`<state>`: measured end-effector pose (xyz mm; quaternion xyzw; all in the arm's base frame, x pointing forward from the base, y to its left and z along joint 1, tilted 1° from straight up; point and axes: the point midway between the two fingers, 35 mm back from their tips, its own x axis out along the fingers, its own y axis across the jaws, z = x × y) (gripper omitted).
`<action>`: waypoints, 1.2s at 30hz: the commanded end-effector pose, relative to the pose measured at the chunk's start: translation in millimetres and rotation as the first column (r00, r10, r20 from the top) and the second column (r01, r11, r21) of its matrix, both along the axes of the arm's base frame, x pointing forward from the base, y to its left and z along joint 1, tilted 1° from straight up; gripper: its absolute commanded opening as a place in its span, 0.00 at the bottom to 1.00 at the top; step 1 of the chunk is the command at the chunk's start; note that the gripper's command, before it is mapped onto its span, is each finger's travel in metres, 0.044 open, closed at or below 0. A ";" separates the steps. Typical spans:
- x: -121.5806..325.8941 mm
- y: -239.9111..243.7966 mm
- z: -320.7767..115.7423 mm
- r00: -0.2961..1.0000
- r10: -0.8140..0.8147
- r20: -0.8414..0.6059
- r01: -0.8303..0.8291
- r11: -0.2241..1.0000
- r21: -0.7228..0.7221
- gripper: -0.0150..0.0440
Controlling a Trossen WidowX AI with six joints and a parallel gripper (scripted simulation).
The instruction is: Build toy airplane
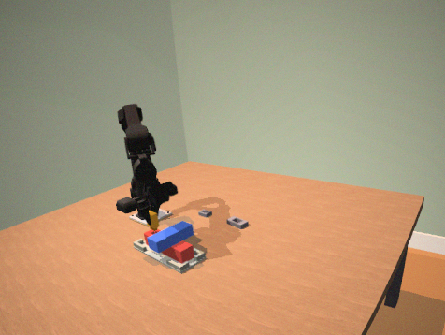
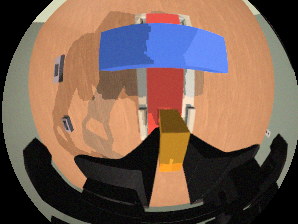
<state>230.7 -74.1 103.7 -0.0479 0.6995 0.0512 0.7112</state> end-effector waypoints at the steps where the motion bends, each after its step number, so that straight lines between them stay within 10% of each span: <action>1: -1.1 -0.1 -8.3 1.000 0.004 -0.010 -0.004 1.000 0.001 0.36; 22: -1.1 0.3 -16.2 1.000 0.000 -0.004 0.000 1.000 0.001 0.25; 32: -1.1 0.3 -16.2 1.000 0.000 -0.004 0.000 1.000 0.001 0.69; 36: -1.1 0.3 -16.2 1.000 0.000 -0.004 0.000 1.000 0.001 0.69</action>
